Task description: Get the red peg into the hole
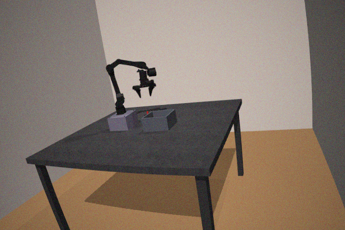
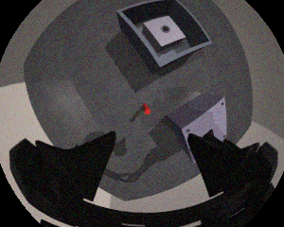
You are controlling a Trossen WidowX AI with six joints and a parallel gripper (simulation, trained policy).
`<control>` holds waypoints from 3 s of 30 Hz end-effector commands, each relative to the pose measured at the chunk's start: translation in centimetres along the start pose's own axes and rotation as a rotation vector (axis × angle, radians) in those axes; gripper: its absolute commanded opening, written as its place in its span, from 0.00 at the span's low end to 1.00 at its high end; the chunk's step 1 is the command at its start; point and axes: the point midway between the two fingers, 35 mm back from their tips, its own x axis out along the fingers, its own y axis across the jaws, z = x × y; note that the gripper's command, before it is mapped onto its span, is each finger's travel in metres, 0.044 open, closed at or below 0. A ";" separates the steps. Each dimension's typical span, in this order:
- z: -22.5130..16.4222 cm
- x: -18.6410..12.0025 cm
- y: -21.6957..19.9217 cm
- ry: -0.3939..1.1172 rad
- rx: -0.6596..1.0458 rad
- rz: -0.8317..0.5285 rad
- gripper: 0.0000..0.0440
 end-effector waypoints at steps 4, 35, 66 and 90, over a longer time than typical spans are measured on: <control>-0.4 1.8 -0.6 0.043 0.025 -0.092 1.00; -0.6 9.1 0.5 0.065 0.073 -0.229 1.00; -0.8 17.3 0.0 0.039 0.076 -0.251 0.30; 2.3 12.6 0.1 -0.056 0.080 -0.255 0.00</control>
